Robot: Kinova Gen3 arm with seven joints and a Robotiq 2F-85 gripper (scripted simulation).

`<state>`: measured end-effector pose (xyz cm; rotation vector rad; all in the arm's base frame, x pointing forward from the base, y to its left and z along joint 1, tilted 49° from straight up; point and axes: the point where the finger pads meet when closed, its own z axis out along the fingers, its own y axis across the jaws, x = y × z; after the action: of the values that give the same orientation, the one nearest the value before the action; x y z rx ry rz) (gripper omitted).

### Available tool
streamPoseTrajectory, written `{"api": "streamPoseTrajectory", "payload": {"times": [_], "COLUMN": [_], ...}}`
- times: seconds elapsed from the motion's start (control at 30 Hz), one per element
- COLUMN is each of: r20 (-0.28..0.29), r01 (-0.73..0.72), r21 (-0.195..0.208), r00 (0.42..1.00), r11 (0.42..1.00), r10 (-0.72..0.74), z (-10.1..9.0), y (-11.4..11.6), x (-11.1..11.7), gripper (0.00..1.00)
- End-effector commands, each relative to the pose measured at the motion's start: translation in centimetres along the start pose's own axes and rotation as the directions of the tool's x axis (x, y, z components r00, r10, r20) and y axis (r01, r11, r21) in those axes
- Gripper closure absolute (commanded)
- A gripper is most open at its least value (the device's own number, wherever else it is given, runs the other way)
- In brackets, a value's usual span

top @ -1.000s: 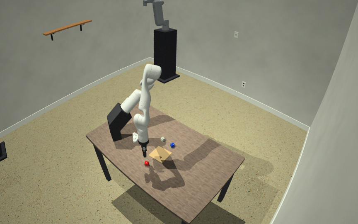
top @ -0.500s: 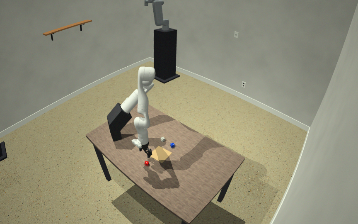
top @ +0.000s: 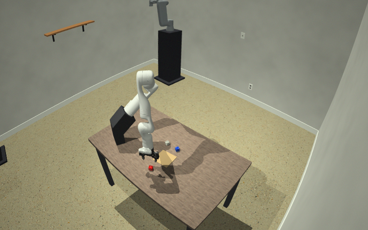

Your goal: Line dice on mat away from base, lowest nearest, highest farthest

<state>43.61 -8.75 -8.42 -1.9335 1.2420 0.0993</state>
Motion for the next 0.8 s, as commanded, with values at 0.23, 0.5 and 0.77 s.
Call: {"api": "streamPoseTrajectory", "payload": {"times": [0.23,0.5,0.77], "r20": [-0.010,-0.011,-0.011], "r01": [0.065,0.066,0.066], "r21": [0.013,0.012,0.012], "r00": [0.998,0.998,0.998], "r11": [0.998,0.998,0.998], "r10": [-0.065,-0.066,-0.066], "z": [0.12,0.11,0.11], "y": [-0.23,-0.24,-0.24], "x": [0.44,0.44,0.44], "gripper": [0.00,0.54,0.54]}}
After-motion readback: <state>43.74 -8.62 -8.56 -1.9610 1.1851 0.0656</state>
